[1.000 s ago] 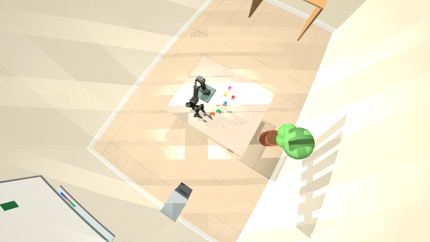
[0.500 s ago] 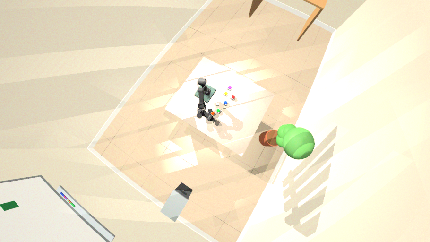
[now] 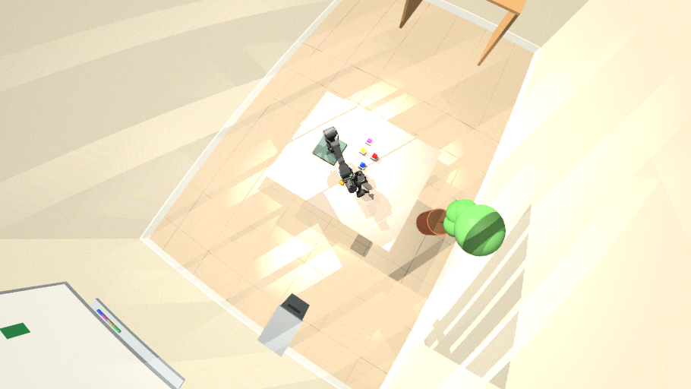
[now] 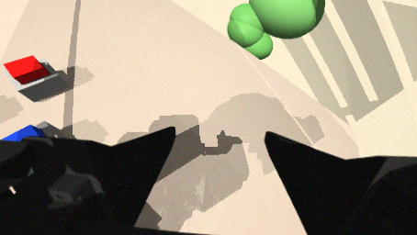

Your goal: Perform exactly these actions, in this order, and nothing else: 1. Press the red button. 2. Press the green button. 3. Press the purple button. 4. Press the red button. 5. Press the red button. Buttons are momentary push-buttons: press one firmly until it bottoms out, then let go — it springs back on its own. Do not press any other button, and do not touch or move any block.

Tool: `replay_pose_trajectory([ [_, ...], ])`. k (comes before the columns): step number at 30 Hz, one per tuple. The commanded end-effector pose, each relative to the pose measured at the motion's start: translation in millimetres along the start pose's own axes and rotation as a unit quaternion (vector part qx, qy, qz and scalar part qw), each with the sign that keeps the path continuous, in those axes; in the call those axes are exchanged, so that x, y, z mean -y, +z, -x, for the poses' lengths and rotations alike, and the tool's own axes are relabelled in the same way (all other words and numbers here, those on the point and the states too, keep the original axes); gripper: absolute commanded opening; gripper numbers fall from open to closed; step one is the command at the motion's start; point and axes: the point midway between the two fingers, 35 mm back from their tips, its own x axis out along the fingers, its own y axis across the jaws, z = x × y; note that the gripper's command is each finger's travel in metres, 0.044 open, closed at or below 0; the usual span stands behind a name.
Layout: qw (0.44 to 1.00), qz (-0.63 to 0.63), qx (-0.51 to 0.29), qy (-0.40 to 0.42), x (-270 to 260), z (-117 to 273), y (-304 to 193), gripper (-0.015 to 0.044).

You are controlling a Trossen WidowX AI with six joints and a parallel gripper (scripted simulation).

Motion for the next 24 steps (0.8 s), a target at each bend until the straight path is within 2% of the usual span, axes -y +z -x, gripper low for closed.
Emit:
replay_pose_trajectory([
  [1,0.985,-0.13,-0.08,0.08,-44,-34,43,0.04],
  [7,0.95,-0.224,-0.182,0.119,-95,-50,79,0.04],
  [12,0.913,-0.279,-0.274,0.117,-141,-50,106,0.04],
  [19,0.862,-0.32,-0.389,0.06,-202,-32,137,0.04],
  [24,0.839,-0.327,-0.435,0.003,-233,-14,152,0.04],
])
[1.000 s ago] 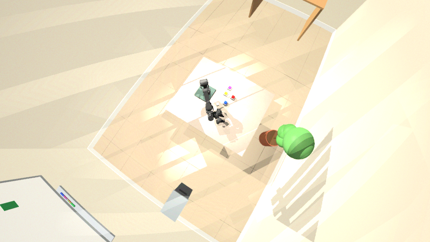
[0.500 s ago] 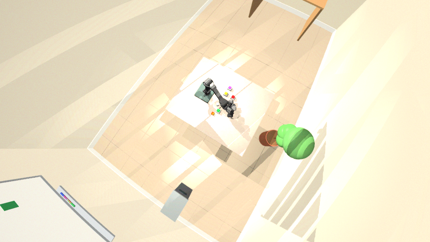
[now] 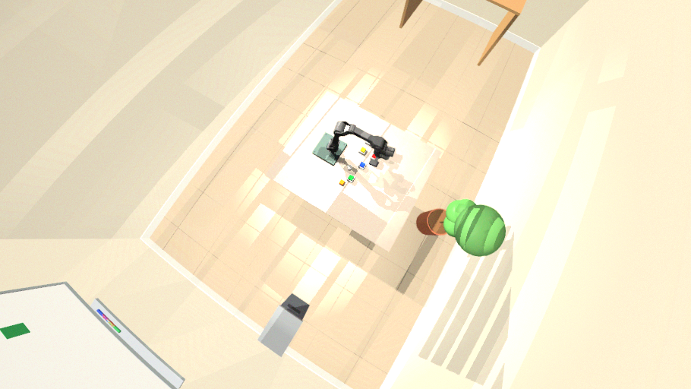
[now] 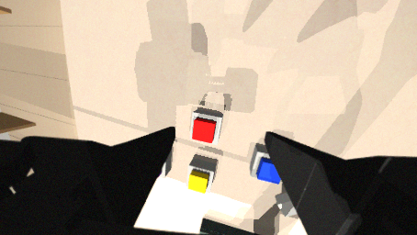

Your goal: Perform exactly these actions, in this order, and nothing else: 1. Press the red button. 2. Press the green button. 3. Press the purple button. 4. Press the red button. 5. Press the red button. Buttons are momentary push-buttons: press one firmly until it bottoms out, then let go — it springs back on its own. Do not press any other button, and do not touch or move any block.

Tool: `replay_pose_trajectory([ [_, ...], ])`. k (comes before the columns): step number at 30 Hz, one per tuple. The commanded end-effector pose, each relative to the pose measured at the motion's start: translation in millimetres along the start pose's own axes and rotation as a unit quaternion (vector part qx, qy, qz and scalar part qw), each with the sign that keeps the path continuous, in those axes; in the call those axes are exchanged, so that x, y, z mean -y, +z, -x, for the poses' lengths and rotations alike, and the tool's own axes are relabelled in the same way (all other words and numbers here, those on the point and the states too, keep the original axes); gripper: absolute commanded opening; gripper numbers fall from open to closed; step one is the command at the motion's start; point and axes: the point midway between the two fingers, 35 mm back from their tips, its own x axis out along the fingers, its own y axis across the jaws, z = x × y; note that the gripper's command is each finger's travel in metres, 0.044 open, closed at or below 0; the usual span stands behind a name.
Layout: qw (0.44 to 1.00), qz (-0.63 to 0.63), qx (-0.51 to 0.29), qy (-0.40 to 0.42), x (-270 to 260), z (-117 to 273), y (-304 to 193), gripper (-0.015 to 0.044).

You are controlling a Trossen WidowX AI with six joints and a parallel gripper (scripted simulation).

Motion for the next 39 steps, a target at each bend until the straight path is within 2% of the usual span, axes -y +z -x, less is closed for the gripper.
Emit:
replay_pose_trajectory([
  [1,0.995,-0.05,-0.039,-0.076,-40,14,-24,0.04],
  [10,0.995,-0.05,-0.039,-0.077,-40,14,-24,0.04],
  [12,0.995,-0.05,-0.039,-0.077,-39,7,-24,0.0348],
  [17,0.995,-0.05,-0.039,-0.077,-31,-44,-29,0.0216],
  [24,0.995,-0.05,-0.039,-0.077,-31,-46,-30,0.0032],
  [25,0.995,-0.05,-0.039,-0.077,-31,-46,-30,0.002],
  [39,0.995,-0.05,-0.039,-0.077,-31,-50,-30,0.002],
])
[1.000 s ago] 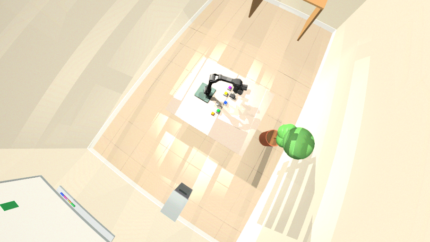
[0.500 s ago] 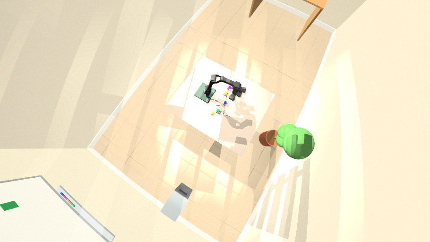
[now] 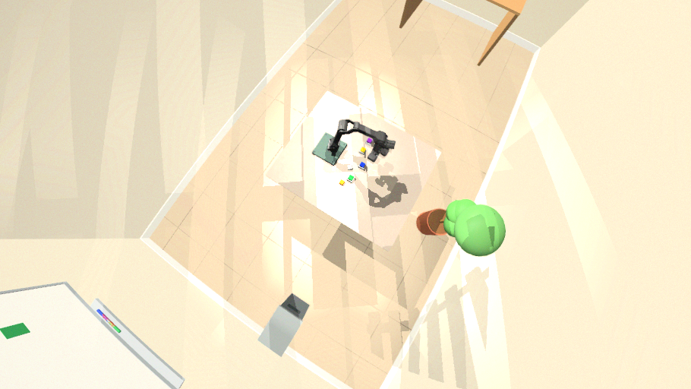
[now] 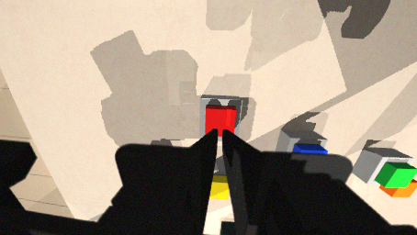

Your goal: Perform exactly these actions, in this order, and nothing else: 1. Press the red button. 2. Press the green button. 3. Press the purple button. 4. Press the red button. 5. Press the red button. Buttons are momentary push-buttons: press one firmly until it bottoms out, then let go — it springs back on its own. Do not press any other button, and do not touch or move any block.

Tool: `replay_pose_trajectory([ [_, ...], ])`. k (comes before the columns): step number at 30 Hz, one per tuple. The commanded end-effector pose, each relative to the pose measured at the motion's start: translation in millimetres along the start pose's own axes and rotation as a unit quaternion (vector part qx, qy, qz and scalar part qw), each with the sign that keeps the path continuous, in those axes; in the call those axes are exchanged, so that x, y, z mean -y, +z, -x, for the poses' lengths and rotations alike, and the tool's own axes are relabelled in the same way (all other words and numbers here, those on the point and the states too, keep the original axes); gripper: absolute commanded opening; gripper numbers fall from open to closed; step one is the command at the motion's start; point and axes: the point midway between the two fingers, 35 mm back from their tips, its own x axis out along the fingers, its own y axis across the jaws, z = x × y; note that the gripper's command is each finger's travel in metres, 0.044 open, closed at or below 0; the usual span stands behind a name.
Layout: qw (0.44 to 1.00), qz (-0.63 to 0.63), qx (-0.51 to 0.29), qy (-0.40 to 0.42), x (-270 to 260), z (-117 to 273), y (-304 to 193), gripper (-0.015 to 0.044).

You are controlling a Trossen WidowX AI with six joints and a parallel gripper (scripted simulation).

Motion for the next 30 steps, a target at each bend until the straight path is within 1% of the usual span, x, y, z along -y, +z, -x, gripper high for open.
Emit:
replay_pose_trajectory([
  [1,1.0,-0.002,0.0,-0.002,1,-5,0,0.002],
  [17,1.0,-0.002,0.0,-0.002,1,-31,0,0.002],
  [30,1.0,-0.002,0.0,-0.002,1,-32,0,0.002],
])
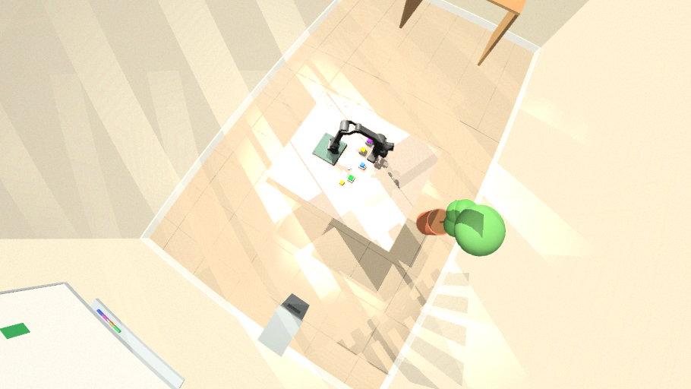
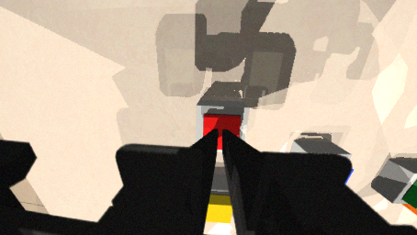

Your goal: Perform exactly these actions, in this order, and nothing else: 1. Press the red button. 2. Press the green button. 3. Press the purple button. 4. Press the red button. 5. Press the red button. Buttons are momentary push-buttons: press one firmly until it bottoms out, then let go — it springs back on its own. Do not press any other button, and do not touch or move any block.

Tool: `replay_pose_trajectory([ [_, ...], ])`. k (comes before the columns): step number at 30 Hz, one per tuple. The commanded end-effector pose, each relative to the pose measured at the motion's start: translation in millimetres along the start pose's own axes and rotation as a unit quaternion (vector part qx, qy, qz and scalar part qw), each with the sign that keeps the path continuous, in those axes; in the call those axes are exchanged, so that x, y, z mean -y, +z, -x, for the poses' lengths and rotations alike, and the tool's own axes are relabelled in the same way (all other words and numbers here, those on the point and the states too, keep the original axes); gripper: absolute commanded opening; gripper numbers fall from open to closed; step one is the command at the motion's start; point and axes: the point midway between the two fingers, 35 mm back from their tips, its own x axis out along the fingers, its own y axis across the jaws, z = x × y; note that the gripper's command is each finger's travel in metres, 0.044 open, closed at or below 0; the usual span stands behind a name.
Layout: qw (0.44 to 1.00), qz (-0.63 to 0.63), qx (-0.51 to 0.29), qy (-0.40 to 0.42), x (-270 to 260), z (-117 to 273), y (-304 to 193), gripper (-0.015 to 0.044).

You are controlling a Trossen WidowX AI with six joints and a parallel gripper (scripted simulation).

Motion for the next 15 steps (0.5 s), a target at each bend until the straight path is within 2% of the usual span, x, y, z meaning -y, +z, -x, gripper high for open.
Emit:
replay_pose_trajectory([
  [1,1.0,0.0,-0.001,-0.003,1,-1,0,0.002],
  [10,1.0,0.0,-0.001,-0.003,1,-1,0,0.002],
  [15,1.0,0.0,-0.001,-0.002,1,31,0,0.002],
])
